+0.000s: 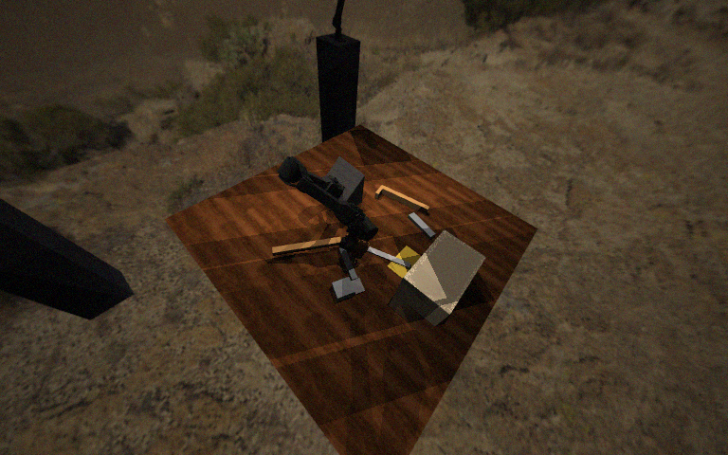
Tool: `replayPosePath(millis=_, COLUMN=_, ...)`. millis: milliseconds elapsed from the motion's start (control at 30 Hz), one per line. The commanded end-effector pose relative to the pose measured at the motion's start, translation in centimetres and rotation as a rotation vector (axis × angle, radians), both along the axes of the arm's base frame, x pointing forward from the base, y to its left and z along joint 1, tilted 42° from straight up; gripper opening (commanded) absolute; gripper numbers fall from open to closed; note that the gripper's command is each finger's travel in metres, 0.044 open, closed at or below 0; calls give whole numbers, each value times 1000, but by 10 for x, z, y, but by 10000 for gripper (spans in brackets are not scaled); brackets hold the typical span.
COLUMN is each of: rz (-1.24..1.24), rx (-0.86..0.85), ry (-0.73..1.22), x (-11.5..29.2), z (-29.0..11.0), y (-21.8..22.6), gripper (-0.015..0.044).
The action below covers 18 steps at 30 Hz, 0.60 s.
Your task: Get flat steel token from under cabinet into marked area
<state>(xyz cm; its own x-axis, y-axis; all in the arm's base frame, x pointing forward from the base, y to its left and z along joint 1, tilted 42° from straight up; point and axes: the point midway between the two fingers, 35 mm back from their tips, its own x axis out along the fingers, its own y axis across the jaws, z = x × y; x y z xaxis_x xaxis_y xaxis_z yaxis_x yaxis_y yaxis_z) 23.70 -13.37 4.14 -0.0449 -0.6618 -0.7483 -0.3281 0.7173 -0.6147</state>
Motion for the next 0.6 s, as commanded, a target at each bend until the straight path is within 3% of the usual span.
replayPosePath(millis=0, rz=3, rx=-3, ry=-1, x=2, z=7, y=-6, gripper=0)
replayPosePath(millis=567, rz=13, rx=-4, ry=8, x=3, z=22, y=-23, gripper=0)
